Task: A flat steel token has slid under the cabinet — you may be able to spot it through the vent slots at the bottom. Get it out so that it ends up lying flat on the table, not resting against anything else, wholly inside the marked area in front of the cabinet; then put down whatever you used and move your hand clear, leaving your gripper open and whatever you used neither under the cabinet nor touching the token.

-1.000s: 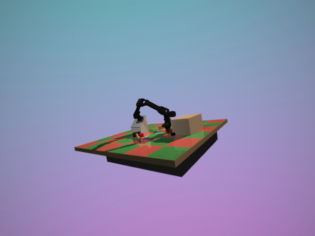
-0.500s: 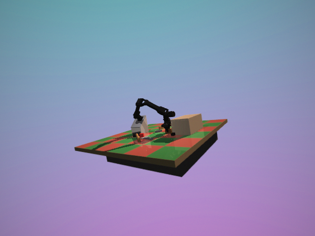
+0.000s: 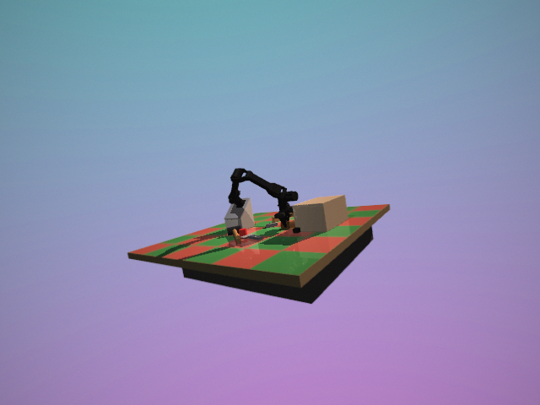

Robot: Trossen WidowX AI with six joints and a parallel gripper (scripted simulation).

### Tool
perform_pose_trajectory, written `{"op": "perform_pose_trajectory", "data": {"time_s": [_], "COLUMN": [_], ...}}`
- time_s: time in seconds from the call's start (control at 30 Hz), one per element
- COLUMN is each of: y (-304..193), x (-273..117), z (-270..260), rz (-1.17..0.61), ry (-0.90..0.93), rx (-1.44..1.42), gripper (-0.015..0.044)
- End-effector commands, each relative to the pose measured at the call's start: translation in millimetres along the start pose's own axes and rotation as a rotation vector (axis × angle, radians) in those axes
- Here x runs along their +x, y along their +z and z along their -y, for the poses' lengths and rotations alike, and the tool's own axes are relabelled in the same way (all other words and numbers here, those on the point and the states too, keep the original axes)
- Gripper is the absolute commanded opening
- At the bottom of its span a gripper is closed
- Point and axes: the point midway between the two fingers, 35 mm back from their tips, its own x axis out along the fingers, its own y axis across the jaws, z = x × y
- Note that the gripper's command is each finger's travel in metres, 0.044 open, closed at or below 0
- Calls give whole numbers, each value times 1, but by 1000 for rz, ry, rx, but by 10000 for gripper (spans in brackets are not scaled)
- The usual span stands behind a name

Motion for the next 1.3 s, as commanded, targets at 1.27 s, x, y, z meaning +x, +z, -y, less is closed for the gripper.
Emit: {"op": "perform_pose_trajectory", "data": {"time_s": [1.27], "y": [-43], "x": [1], "z": [2], "rz": [-7], "ry": [3], "rx": [-10], "gripper": [0]}}
